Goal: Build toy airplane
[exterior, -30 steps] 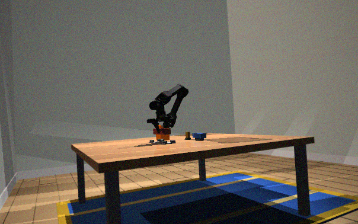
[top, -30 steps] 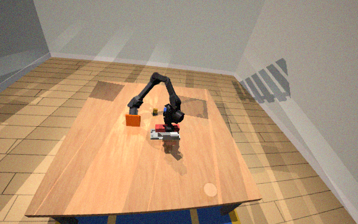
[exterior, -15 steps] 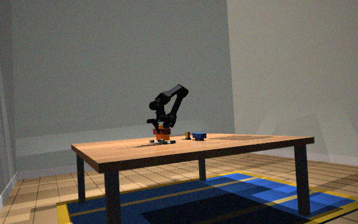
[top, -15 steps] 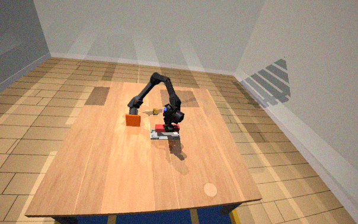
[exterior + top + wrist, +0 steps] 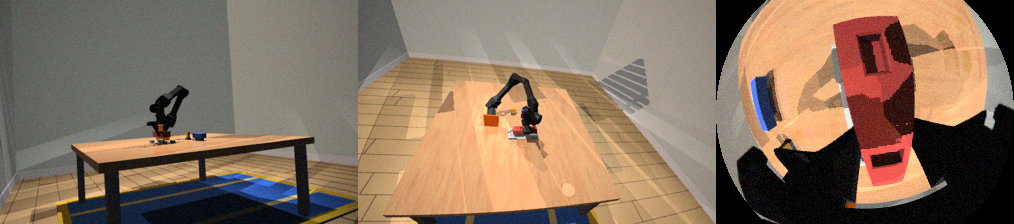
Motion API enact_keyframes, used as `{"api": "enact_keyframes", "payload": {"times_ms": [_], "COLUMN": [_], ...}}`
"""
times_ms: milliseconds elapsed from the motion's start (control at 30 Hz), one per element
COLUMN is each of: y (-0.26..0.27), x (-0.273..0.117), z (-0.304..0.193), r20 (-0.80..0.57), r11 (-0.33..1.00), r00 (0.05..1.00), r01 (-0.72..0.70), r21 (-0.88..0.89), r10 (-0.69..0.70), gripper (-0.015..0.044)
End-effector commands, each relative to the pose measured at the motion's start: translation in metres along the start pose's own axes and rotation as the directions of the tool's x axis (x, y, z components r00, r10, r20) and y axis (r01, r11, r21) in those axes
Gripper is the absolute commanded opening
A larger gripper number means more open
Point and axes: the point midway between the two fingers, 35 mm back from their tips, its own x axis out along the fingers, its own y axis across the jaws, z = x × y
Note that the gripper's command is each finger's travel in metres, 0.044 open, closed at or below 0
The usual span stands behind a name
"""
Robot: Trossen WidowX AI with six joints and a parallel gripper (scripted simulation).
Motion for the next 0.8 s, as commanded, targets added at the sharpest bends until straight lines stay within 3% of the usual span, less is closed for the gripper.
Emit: {"api": "enact_keyframes", "payload": {"times_ms": [0,433,600,767], "y": [0.000,0.000,0.001,0.001], "x": [0.007,0.022,0.020,0.020], "z": [0.000,-0.001,-0.001,-0.001], "r20": [0.007,0.007,-0.001,-0.001], "r11": [1.000,1.000,1.000,1.000], "r00": [1.000,1.000,1.000,1.000], "r01": [-0.003,-0.004,-0.002,-0.002], "r21": [0.006,0.006,0.000,0.000], "r10": [0.003,0.004,0.002,0.002], "gripper": [0.0195,0.0195,0.0161,0.0030]}}
